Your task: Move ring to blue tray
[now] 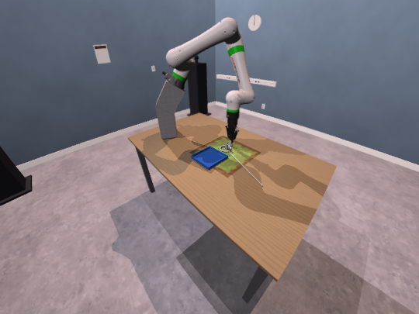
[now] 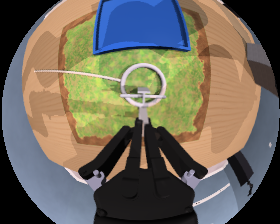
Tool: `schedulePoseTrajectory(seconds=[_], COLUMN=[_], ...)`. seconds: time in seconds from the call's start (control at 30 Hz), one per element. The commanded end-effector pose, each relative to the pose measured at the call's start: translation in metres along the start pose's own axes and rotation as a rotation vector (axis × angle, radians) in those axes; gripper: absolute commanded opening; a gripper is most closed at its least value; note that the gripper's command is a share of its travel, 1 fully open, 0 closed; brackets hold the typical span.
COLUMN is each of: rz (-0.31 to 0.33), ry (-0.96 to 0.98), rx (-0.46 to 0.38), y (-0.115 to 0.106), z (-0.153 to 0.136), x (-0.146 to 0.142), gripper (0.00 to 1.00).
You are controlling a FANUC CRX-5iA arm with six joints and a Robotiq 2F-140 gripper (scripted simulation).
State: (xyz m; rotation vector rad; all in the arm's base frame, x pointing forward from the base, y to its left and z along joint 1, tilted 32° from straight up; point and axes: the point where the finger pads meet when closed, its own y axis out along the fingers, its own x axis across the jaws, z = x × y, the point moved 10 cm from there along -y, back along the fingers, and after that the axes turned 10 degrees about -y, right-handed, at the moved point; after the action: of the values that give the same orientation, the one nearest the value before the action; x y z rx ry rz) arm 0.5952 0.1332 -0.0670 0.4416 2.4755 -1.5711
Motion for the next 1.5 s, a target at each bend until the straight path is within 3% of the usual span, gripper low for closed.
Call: schedulePoseTrajectory(seconds=[0.0,0.93,1.47], rz=[0.001,0.001,0.001], ry=[0.000,0.000,0.000], rx=[0.000,0.000,0.000], y=[-0.001,-0.002,-0.059], z=[0.003,0.015,0.015], x=[0.000,0.002,0.002], gripper=[0.10,0.10,0.10])
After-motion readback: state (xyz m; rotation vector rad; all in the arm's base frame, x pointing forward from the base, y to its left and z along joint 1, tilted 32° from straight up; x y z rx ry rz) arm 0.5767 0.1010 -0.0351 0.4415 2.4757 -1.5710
